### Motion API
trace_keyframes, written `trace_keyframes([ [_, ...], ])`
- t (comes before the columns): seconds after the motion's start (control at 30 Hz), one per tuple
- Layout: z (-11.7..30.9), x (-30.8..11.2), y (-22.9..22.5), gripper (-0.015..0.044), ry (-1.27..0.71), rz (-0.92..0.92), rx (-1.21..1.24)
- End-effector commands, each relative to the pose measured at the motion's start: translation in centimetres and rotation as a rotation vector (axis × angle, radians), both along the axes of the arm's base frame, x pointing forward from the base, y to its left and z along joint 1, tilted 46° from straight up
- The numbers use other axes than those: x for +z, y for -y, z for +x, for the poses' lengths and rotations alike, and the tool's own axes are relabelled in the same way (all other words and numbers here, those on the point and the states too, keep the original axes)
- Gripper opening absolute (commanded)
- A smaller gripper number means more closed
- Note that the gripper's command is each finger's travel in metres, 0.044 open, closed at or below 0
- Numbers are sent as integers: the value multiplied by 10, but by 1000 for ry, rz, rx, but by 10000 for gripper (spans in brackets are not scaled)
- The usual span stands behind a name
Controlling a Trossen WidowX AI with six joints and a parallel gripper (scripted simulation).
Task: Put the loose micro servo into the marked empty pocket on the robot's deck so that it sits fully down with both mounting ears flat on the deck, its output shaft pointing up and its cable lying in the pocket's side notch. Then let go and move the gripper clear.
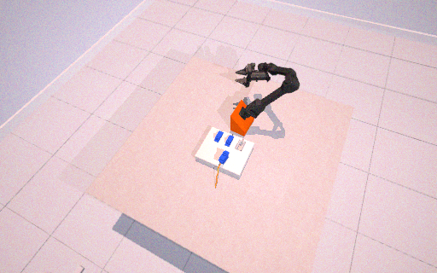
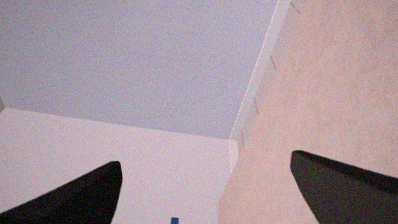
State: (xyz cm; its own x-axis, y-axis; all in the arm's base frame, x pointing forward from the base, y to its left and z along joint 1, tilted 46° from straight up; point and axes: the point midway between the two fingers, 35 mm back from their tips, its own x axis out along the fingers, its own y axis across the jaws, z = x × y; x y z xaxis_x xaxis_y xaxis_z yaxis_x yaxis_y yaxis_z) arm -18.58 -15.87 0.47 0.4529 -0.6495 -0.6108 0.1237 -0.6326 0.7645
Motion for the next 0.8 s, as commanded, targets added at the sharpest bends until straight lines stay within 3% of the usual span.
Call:
trace_keyframes([
  [0.0, 1, 0, 1, 426, -2, 0, 5],
  [0.27, 18, 2, 23, 440, -27, -9, 143],
  [0.77, 92, 8, 80, 440, -72, 24, 544],
])
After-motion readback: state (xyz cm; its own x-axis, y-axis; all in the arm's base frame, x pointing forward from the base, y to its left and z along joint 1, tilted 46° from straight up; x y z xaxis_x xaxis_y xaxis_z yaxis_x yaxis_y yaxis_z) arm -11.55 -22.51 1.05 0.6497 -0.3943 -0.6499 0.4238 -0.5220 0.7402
